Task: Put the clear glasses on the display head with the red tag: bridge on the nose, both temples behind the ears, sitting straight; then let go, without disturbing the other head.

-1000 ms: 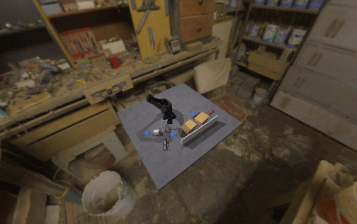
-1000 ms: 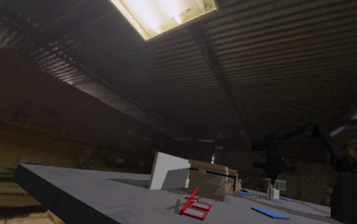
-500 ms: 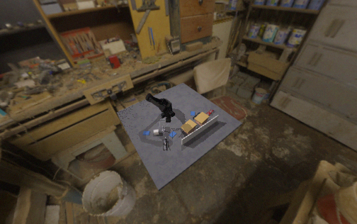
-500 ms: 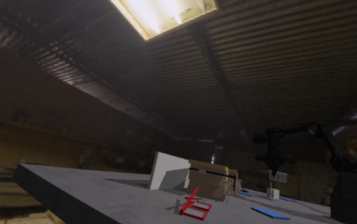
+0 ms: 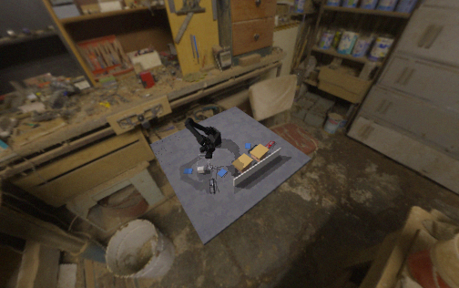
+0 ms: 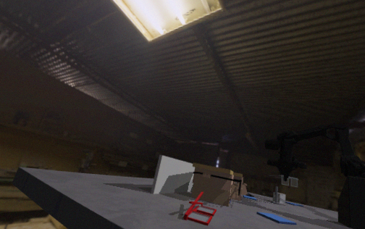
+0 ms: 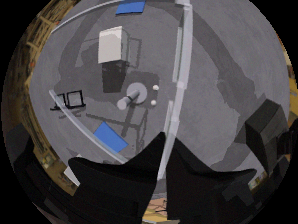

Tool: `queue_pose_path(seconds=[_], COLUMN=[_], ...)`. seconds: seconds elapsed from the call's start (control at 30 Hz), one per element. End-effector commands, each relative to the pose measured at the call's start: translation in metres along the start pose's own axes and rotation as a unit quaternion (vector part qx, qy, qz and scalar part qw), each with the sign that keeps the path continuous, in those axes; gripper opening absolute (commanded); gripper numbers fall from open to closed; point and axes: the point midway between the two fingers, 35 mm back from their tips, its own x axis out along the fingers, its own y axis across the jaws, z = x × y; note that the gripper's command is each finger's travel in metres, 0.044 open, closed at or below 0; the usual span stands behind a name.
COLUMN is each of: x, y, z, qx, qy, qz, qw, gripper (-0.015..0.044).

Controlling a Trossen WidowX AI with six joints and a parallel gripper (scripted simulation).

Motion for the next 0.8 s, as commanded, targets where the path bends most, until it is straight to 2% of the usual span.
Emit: queue_pose_path(seconds=[0.0, 0.37, 0.77], x=[0.007, 0.057, 0.058], y=[0.000, -0.001, -0.004], z=[0.000, 0.001, 0.008], qx=[-0.002, -0.002, -0.003], qy=[0.002, 0.001, 0.001], qz=[0.000, 0.002, 0.002], qw=[1.000, 1.000, 1.000], gripper=[0.0000, 0.0000, 0.0000])
